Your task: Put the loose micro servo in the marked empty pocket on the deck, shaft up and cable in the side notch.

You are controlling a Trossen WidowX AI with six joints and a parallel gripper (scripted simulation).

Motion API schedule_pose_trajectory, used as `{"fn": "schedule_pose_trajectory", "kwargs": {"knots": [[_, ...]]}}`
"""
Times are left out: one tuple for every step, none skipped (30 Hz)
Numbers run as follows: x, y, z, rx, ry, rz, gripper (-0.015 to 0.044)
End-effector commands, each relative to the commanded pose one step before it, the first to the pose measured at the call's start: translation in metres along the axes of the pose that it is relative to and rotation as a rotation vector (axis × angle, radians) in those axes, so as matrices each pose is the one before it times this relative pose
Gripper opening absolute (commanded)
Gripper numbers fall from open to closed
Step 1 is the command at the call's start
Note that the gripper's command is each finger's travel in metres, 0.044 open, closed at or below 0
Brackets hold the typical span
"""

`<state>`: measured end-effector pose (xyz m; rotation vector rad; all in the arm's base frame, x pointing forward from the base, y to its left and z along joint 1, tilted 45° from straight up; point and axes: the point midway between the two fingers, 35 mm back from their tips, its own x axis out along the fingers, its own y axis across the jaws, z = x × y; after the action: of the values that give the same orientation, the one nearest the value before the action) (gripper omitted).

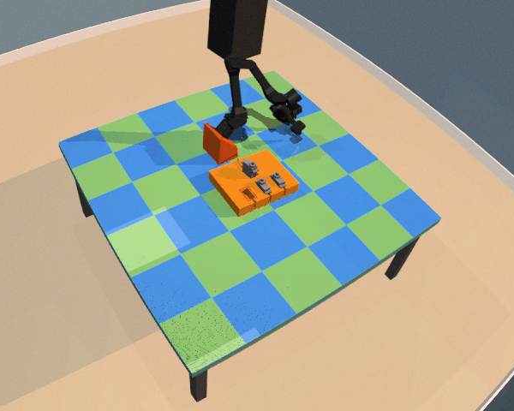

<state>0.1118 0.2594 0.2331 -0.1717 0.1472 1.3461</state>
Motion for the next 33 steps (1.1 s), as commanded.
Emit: {"fn": "schedule_pose_trajectory", "kwargs": {"knots": [[0.00283, -0.01386, -0.01073, 0.1061, 0.05765, -0.03447, 0.044], [0.00039, -0.00352, -0.00186, 0.0221, 0.01092, -0.00981, 0.044], [0.0004, -0.00358, -0.00182, 0.024, 0.01096, -0.00986, 0.044], [0.00043, -0.00375, -0.00182, 0.0253, 0.01128, -0.01043, 0.044], [0.0004, -0.00374, -0.00175, 0.0249, 0.01069, -0.0104, 0.044], [0.0004, -0.00379, -0.00166, 0.0257, 0.01079, -0.01051, 0.044], [0.00039, -0.00383, -0.00158, 0.0259, 0.01056, -0.01064, 0.044], [0.00038, -0.00386, -0.0015, 0.026, 0.01031, -0.01075, 0.044], [0.00037, -0.00388, -0.00141, 0.0262, 0.01006, -0.01085, 0.044], [0.00036, -0.00391, -0.00133, 0.0264, 0.00981, -0.01094, 0.044], [0.00035, -0.00393, -0.00124, 0.0265, 0.00956, -0.01103, 0.044], [0.00034, -0.00395, -0.00116, 0.0267, 0.00931, -0.01111, 0.044], [0.00033, -0.00397, -0.00107, 0.0268, 0.00906, -0.01118, 0.044], [0.00032, -0.00399, -0.00099, 0.027, 0.00881, -0.01124, 0.044], [0.00031, -0.004, -0.0009, 0.0272, 0.00856, -0.0113, 0.044], [0.0003, -0.00398, -0.00081, 0.0271, 0.00824, -0.01126, 0.044], [0.00029, -0.00402, -0.00073, 0.0275, 0.00806, -0.01139, 0.044], [0.00028, -0.00388, -0.00062, 0.0255, 0.00746, -0.01091, 0.044], [0.00027, -0.00397, -0.00055, 0.0273, 0.00747, -0.01126, 0.044], [0.00026, -0.004, -0.00047, 0.0277, 0.00729, -0.01137, 0.044], [0.00024, -0.00392, -0.00038, 0.0261, 0.00651, -0.01101, 0.044], [0.00024, -0.00397, -0.0003, 0.0278, 0.00679, -0.01129, 0.044], [0.00014, -0.00488, -0.00038, 0.0231, 0.00608, -0.01374, 0.044], [0.00021, -0.00371, -0.00015, 0.0264, 0.00603, -0.01055, 0.044], [0.0002, -0.00416, -0.00003, 0.0241, 0.00473, -0.01244, 0.044], [0.00019, -0.00406, 0.00004, 0.0236, 0.00445, -0.01213, 0.044], [0.00019, -0.00377, 0.00004, 0.0274, 0.00568, -0.01071, 0.044], [0.00019, -0.00387, 0.00012, 0.0259, 0.00514, -0.01105, 0.044], [0.00017, -0.00387, 0.00019, 0.0286, 0.00548, -0.01102, 0.044], [0.00017, -0.00392, 0.00028, 0.0293, 0.00536, -0.01117, 0.044], [0.00016, -0.00391, 0.00036, 0.0294, 0.00515, -0.01114, 0.044], [0.00019, -0.00381, 0.00038, 0.0278, 0.00494, -0.01077, 0.044], [0.0001, -0.00378, 0.00058, 0.0255, 0.00391, -0.01038, 0.044]]}}
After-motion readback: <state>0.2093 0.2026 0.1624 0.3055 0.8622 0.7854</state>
